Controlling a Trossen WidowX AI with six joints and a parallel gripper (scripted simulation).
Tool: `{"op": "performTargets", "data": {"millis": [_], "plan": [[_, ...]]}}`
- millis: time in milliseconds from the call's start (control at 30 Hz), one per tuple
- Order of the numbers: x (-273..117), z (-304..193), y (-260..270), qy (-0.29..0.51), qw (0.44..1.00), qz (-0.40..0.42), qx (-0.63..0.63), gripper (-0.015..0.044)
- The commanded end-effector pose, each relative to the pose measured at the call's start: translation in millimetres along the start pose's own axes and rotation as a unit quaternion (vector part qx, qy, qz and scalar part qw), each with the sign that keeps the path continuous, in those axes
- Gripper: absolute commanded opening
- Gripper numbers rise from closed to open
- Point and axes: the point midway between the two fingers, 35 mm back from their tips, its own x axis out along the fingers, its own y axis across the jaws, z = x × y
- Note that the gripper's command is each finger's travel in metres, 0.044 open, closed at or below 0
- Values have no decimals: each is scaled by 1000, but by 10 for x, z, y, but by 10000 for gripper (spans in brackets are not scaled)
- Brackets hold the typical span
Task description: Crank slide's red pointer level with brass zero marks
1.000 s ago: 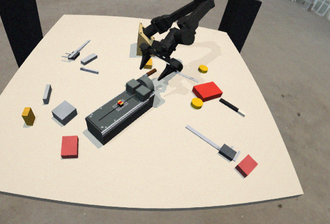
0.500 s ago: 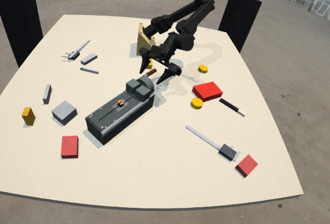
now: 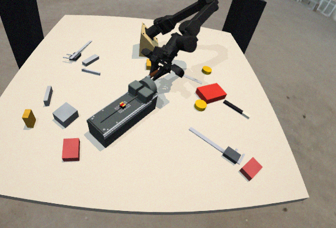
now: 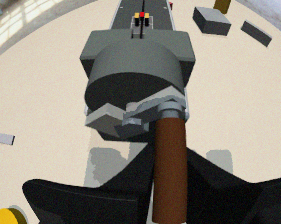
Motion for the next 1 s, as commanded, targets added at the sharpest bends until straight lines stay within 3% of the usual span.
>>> {"op": "performTargets", "data": {"millis": [0,967], "plan": [[4,-2,-7,-1,1000,-1,3,0],[70,-61,-80,-1,1000,-1,3,0]]}}
